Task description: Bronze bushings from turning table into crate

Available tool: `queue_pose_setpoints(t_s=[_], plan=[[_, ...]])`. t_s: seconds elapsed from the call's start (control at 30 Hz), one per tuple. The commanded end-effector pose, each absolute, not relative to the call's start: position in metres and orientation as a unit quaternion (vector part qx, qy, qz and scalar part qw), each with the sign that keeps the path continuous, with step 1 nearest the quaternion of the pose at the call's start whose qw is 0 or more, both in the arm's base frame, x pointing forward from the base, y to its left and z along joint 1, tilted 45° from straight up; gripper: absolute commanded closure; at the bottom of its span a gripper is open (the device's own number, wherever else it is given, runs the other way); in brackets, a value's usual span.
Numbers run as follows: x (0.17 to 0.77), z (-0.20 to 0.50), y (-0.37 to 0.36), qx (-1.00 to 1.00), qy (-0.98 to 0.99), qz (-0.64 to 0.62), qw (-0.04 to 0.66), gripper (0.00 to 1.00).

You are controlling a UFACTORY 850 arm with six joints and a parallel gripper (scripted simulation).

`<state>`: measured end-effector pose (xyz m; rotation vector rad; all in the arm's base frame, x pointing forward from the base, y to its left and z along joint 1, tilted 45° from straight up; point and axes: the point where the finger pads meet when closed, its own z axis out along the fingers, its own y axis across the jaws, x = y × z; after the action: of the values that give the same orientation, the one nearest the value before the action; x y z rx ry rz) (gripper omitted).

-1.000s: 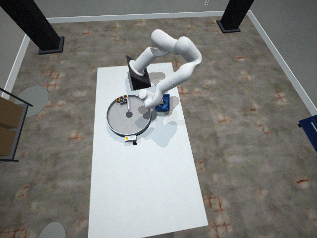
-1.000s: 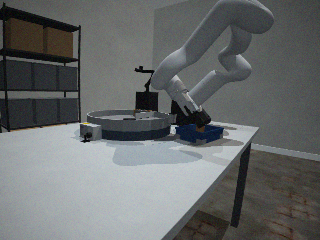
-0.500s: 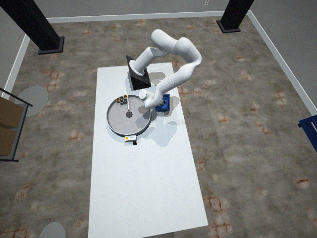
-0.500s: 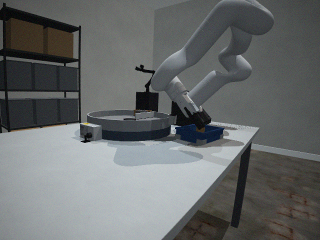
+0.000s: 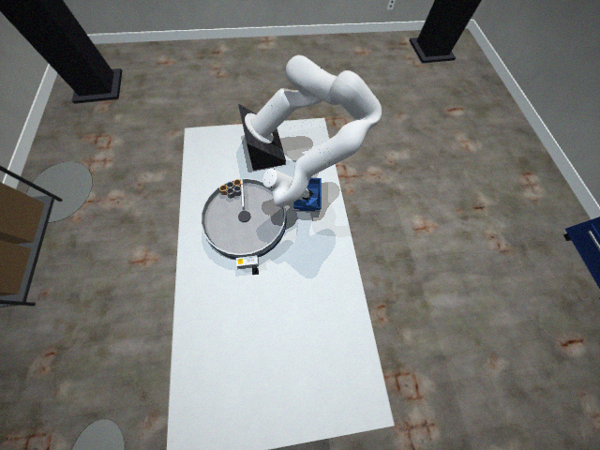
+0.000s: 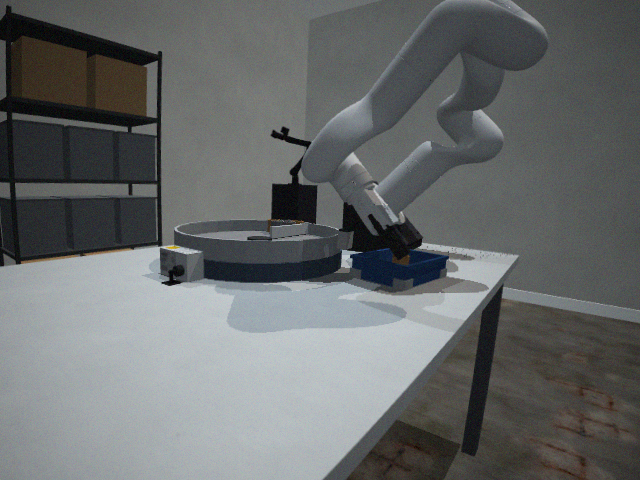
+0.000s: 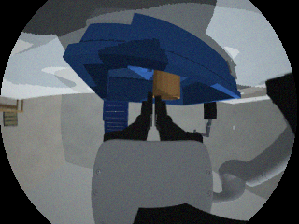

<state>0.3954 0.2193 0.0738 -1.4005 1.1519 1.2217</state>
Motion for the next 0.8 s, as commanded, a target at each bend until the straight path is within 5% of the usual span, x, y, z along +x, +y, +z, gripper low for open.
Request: queue_pose_setpoints(t_s=[0.0, 0.77], plan=[[0.3959, 0.0735, 0.2196, -0.569, 0.468, 0.496, 0.460, 1.00], [0.3957, 0.0702, 0.2229, -0.569, 0.468, 0.496, 0.460, 1.00]])
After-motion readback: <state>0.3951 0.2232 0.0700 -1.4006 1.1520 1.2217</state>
